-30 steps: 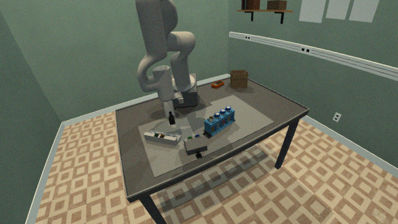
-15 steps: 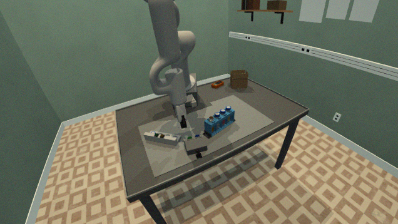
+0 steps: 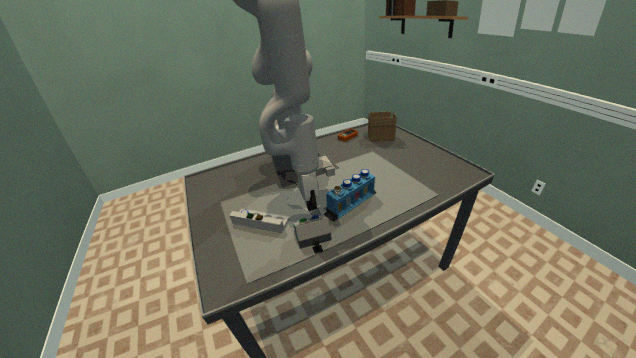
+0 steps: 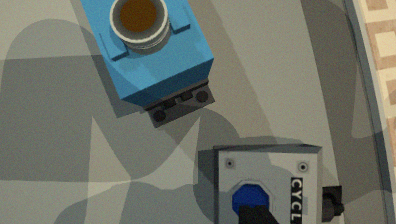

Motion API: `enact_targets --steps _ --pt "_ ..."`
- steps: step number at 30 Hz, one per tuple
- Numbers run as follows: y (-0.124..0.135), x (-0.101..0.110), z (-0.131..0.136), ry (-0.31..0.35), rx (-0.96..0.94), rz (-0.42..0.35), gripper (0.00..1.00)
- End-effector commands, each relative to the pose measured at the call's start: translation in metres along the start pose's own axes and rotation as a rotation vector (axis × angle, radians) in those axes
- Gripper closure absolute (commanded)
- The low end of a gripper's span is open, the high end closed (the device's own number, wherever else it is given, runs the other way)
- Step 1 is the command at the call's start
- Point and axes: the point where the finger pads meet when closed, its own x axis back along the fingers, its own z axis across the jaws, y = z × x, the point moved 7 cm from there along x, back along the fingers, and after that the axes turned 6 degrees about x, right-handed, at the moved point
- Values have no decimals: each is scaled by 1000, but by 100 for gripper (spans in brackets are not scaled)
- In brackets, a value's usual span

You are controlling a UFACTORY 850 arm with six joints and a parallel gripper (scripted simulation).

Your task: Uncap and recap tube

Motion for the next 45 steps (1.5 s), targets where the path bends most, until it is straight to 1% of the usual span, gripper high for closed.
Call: enact_targets --steps 1,7,9,11,15,32,45 --pt "-8 -2 7 -13 2 -36 100" --pt "-8 -2 7 -13 2 -36 100" --pt "-8 -8 7 -13 2 -36 100" --pt "-8 -8 7 -13 2 -36 100" --pt "-8 -20 7 -13 2 -36 100" --pt "-8 -20 7 -13 2 -36 100" --pt "-7 -24 7 -13 2 -36 100"
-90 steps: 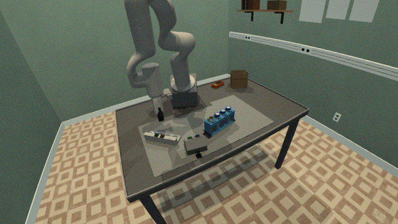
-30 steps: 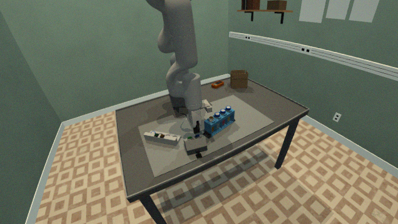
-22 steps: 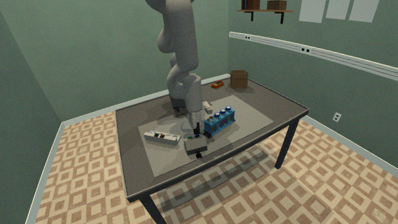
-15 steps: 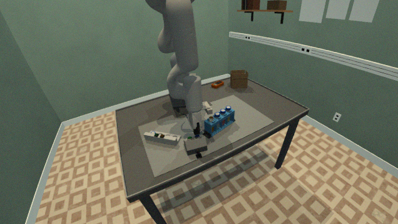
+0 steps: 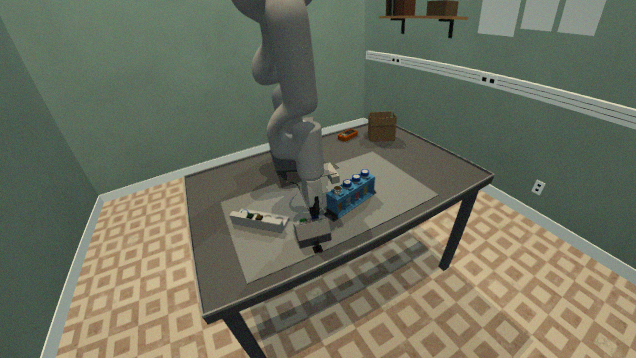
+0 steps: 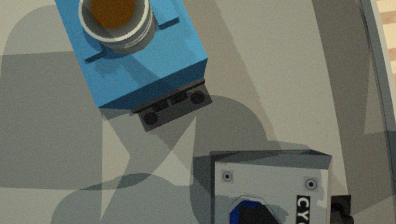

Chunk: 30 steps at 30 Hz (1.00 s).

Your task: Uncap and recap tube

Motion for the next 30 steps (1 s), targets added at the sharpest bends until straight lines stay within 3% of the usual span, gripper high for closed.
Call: enact_targets --steps 1,30 --pt "0 -1 1 1 0 0 100" --pt "0 -10 0 1 0 0 100"
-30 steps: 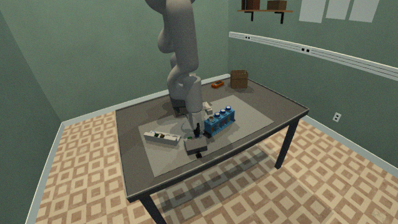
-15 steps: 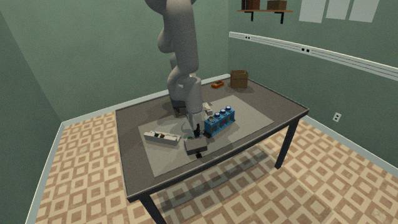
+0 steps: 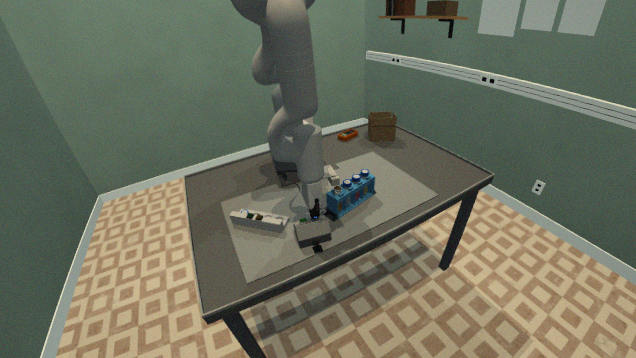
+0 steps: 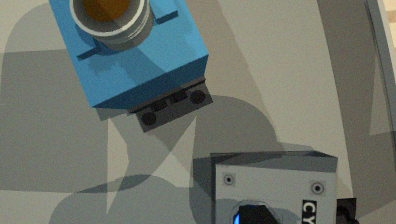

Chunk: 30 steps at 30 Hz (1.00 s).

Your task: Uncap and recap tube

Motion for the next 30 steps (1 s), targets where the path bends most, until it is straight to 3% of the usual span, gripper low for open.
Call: enact_targets --steps 1,4,15,25,26,30 --pt "0 -2 0 1 0 0 100" --pt "0 -2 0 1 0 0 100" --pt "0 30 0 1 0 0 100" --pt "0 30 0 1 0 0 100" --pt "8 29 -1 1 83 0 0" --pt "33 27 -7 1 333 0 0"
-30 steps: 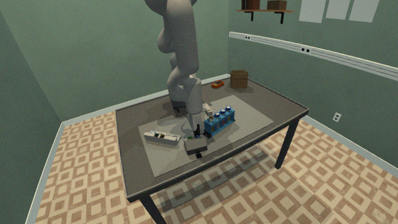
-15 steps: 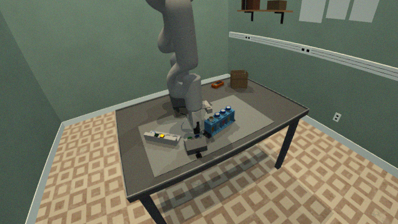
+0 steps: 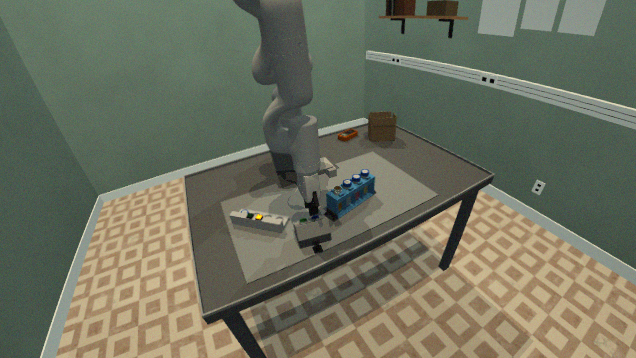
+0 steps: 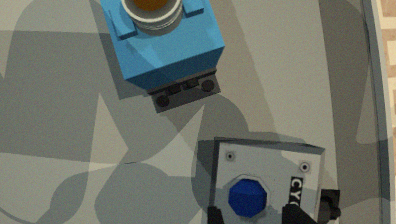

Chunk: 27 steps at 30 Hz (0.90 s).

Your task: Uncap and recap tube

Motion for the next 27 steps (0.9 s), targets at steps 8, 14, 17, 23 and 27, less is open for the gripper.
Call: enact_targets --steps 8,14,17,23,27 --pt "47 -3 -14 -2 479 0 0" --pt "71 -5 -22 -2 741 0 0" --pt "87 -6 -27 -2 898 0 0" --pt "118 -8 -37 -2 898 0 0" --pt "134 -10 -42 -2 898 0 0"
